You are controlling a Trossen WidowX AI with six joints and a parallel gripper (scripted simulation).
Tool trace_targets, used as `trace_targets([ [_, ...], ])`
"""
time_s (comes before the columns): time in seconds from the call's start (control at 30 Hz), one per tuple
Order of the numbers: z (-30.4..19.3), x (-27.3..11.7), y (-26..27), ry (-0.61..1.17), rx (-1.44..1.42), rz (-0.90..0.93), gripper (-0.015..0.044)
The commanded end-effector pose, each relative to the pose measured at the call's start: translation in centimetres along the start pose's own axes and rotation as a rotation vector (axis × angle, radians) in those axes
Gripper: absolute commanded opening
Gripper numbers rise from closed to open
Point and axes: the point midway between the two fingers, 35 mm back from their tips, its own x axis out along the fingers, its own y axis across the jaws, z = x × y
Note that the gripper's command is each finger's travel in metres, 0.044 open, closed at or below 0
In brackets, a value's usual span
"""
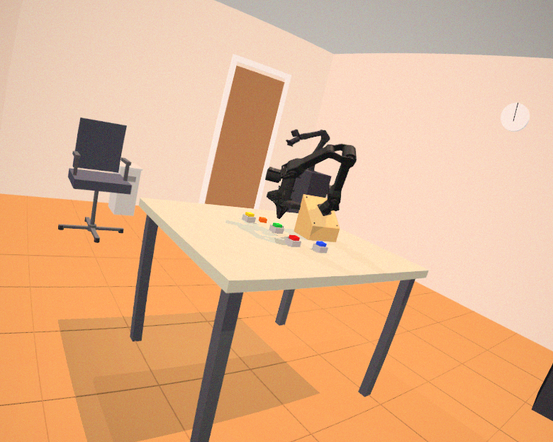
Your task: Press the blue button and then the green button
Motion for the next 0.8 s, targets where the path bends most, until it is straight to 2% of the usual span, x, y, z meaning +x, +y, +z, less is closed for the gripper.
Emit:
trace_targets([
  [0.0, -0.3, 1.0, 0.1, 0.009, 0.013, 0.011, 0.0020],
  [0.47, -0.4, 3.1, 0.1, 0.009, 0.013, 0.013, 0.0020],
  [0.77, -0.4, 3.2, 0.2, 0.009, 0.013, 0.013, 0.0020],
])
